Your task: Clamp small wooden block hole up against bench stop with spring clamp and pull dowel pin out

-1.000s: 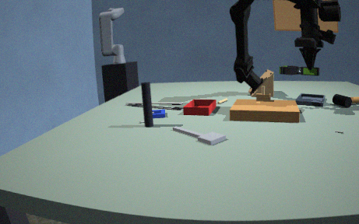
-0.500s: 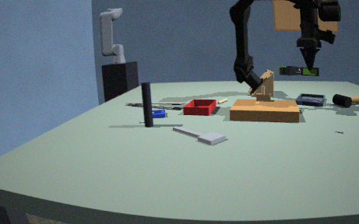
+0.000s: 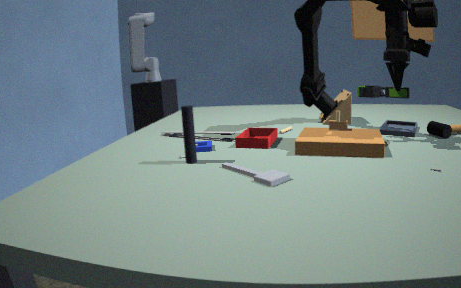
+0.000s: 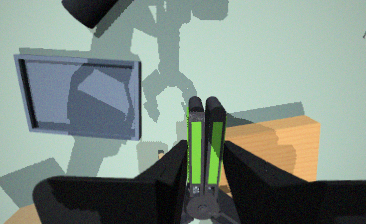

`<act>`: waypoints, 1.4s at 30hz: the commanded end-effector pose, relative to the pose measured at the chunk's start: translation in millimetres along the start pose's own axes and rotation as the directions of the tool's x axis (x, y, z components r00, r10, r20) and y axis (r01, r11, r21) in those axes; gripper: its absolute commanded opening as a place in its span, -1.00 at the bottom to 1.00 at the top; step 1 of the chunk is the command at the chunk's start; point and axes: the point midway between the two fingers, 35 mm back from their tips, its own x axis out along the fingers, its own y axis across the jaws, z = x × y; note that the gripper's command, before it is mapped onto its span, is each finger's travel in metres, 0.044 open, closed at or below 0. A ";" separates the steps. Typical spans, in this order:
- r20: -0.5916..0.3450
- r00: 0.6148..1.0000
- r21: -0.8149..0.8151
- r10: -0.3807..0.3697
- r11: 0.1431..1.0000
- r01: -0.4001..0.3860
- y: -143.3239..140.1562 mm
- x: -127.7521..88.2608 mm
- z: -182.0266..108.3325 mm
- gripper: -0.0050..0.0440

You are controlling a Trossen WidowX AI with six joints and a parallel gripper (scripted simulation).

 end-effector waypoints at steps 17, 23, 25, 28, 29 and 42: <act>0.000 1.000 -0.091 -0.001 0.996 0.001 -9.3 2.8 -0.5 -0.80; 0.000 1.000 -0.095 -0.001 0.995 0.001 -10.0 7.2 -0.1 -0.80; 0.000 1.000 -0.095 -0.001 0.995 0.001 -10.0 7.2 -0.1 -0.80; 0.000 1.000 -0.098 -0.001 0.995 0.001 -10.3 9.4 0.1 -0.80; 0.000 1.000 -0.099 -0.001 0.995 0.001 -10.4 10.1 0.1 -0.80; 0.000 1.000 -0.107 -0.001 0.994 0.001 -11.6 18.1 0.7 -0.80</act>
